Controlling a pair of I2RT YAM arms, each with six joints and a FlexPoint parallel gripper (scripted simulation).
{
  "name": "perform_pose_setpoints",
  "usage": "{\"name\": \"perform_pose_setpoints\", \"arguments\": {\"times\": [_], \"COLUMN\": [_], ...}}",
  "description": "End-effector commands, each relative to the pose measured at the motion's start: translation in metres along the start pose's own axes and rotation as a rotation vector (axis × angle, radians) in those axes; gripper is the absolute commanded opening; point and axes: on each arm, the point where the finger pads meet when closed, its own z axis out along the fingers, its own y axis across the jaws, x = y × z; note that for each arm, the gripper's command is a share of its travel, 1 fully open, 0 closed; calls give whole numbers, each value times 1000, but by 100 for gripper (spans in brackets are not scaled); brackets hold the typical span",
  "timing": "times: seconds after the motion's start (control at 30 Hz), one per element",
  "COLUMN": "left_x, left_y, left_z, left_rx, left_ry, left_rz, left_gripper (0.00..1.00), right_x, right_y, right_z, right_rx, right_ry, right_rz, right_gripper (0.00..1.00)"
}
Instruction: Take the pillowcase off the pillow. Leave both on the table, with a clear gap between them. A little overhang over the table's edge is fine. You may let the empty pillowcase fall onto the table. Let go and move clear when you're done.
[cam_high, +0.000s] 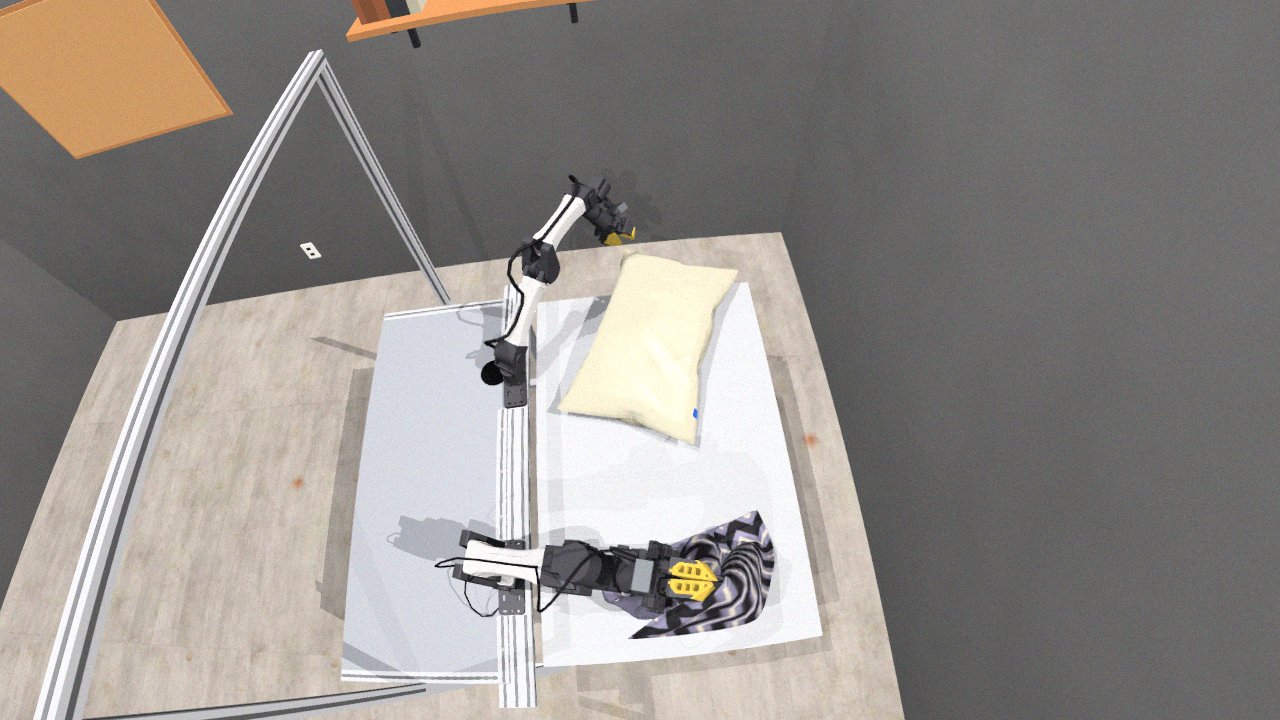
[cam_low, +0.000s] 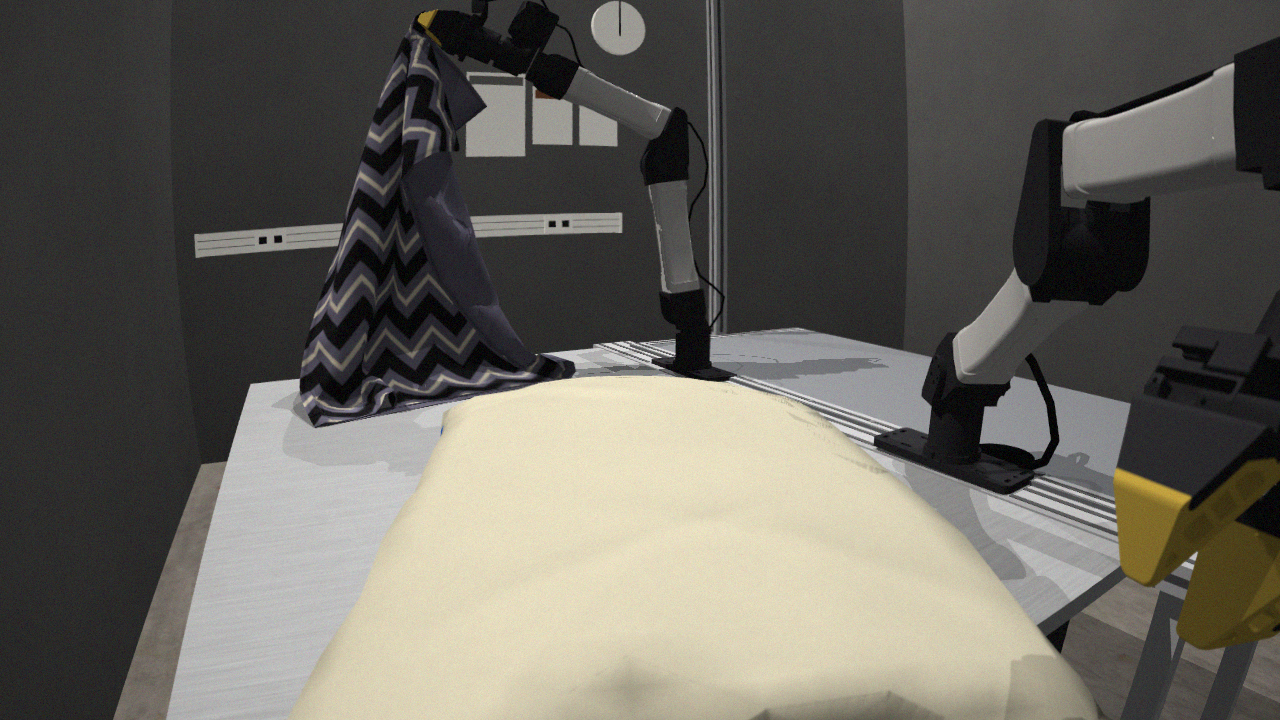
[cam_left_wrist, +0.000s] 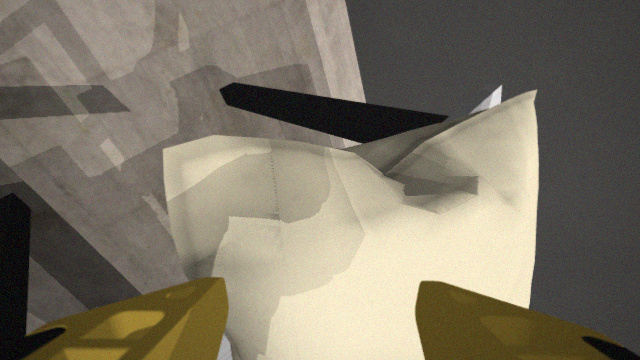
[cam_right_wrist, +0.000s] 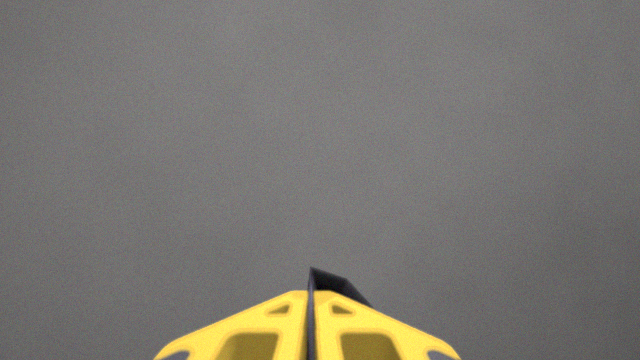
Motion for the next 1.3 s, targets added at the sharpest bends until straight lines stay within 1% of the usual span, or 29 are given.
{"name": "perform_pose_setpoints", "arguments": {"times": [0.0, 0.4, 0.43, 1.27], "left_x": [8, 6, 8, 7], "left_y": [1, 4, 2, 0], "left_z": [11, 10, 13, 11], "left_rx": [-15, -14, -15, -14], "left_ry": [50, 47, 53, 49], "left_rz": [-19, -26, -22, -18], "left_gripper": [60, 60, 60, 60], "right_x": [-2, -2, -2, -2], "right_y": [6, 6, 6, 6], "right_z": [4, 4, 4, 4], "right_rx": [-15, -15, -15, -15], "right_ry": [-19, -19, -19, -19], "right_rz": [-2, -2, -2, -2], "right_gripper": [0, 0, 0, 0]}}
